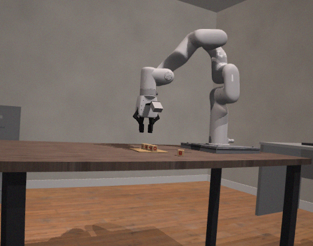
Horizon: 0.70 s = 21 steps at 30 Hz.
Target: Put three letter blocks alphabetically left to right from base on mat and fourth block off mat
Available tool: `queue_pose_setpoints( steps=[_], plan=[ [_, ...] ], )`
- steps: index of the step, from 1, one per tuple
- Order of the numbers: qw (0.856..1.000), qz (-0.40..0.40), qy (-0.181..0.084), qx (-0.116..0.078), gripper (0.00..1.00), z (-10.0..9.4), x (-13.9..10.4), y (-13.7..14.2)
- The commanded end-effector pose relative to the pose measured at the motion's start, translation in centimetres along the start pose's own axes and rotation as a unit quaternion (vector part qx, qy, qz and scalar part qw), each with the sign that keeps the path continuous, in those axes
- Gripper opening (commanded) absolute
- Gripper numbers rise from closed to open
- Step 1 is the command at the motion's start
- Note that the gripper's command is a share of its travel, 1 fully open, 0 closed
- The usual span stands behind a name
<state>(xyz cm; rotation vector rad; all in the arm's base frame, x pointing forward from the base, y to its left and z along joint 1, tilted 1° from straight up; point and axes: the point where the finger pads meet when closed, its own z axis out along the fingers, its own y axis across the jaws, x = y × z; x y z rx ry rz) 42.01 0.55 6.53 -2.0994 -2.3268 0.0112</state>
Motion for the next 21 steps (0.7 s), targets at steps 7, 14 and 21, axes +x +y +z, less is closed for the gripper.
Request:
queue_pose_setpoints(
  steps=[7,14,21],
  plan=[
    [1.000,0.000,0.000,-0.001,1.00,-1.59,0.02,0.04],
    [1.000,0.000,0.000,-0.001,1.00,-1.59,0.02,0.04],
    [1.000,0.000,0.000,-0.001,1.00,-1.59,0.02,0.04]
  ],
)
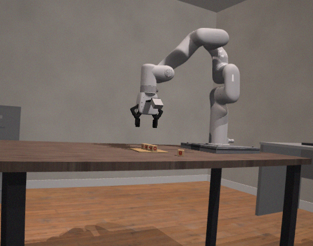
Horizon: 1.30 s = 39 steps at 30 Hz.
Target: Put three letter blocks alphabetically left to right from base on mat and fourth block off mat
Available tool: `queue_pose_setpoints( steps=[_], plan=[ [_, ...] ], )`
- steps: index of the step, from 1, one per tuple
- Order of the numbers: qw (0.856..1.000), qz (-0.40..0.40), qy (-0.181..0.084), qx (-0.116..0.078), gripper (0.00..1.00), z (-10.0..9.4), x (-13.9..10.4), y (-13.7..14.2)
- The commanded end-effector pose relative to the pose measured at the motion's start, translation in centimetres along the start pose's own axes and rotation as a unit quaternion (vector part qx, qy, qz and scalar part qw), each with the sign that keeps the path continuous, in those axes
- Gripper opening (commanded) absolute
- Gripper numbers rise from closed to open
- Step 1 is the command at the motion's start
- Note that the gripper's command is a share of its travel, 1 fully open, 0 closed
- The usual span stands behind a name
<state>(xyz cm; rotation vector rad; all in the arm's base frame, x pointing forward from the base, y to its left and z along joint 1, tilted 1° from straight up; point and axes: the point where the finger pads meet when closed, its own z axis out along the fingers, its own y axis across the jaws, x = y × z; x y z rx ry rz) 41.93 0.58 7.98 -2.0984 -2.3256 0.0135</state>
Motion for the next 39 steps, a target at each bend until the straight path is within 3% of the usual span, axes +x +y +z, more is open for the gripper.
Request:
queue_pose_setpoints(
  steps=[1,11,19,21,30,39],
  plan=[
    [1.000,0.000,0.000,-0.002,1.00,-0.1,0.0,0.1],
    [1.000,0.000,0.000,-0.002,1.00,-0.6,0.0,0.1],
    [1.000,0.000,0.000,-0.002,1.00,-3.8,0.1,0.1],
    [1.000,0.000,0.000,-0.002,1.00,-3.8,0.1,0.1],
    [1.000,0.000,0.000,-0.002,1.00,-7.7,0.2,0.1],
    [1.000,0.000,0.000,-0.002,1.00,-8.4,0.2,0.1]
  ],
)
